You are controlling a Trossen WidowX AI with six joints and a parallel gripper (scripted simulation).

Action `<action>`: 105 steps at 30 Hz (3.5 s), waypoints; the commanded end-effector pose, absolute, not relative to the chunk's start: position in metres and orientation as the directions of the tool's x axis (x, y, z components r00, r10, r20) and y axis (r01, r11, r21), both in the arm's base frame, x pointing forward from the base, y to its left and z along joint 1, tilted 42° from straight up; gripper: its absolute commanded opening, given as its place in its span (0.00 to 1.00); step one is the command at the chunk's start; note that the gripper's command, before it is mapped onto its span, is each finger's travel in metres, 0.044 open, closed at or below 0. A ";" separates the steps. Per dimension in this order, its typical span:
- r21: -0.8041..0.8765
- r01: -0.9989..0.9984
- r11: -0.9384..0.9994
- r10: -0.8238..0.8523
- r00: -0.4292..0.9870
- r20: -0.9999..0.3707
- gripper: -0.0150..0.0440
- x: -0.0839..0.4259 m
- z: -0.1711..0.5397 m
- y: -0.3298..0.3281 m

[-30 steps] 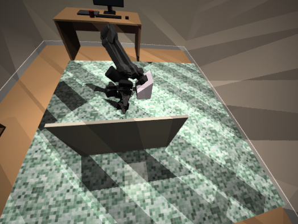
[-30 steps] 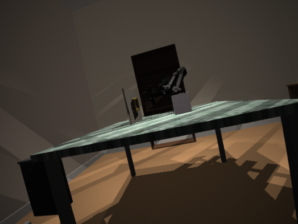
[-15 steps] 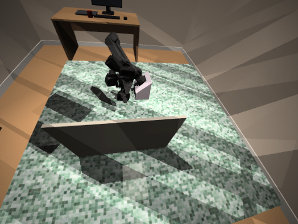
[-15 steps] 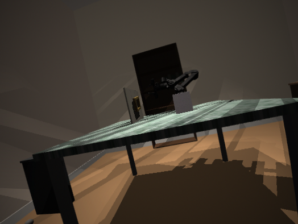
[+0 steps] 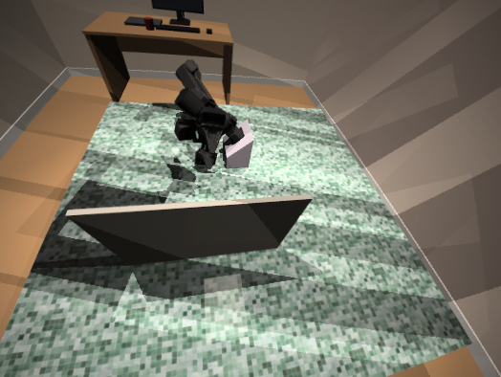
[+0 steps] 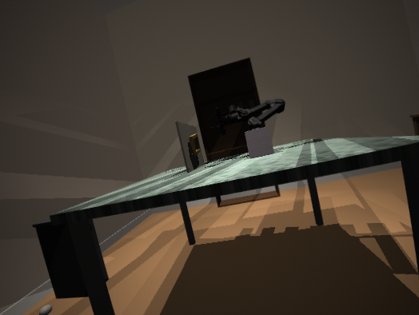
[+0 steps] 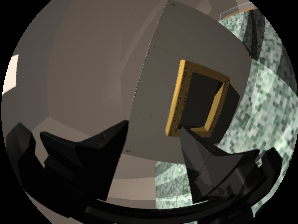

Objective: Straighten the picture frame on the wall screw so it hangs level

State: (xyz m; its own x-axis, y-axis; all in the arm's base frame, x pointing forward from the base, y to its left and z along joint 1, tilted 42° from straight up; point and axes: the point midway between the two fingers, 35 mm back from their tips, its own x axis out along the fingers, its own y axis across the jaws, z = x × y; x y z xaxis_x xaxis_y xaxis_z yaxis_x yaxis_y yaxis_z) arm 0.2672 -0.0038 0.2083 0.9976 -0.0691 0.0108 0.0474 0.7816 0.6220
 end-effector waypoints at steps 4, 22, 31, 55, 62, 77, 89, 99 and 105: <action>0.619 0.044 0.784 -0.074 0.997 0.023 0.69 0.266 0.213 -0.004; 0.619 0.044 0.784 -0.074 0.997 0.023 0.69 0.266 0.213 -0.004; 0.619 0.044 0.784 -0.074 0.997 0.023 0.69 0.266 0.213 -0.004; 0.619 0.044 0.784 -0.074 0.997 0.023 0.69 0.266 0.213 -0.004; 0.619 0.044 0.784 -0.074 0.997 0.023 0.69 0.266 0.213 -0.004; 0.619 0.044 0.784 -0.074 0.997 0.023 0.69 0.266 0.213 -0.004; 0.636 0.042 0.770 -0.074 0.997 0.025 0.69 0.272 0.168 -0.044; 0.636 0.042 0.770 -0.074 0.997 0.025 0.69 0.272 0.168 -0.044; 0.636 0.042 0.770 -0.074 0.997 0.025 0.69 0.272 0.168 -0.044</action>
State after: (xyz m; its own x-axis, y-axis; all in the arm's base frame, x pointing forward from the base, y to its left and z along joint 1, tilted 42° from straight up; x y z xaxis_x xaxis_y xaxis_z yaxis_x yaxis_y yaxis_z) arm 0.2721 -0.0449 0.1704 0.9963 -0.0804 0.0305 0.0432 0.7742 0.6314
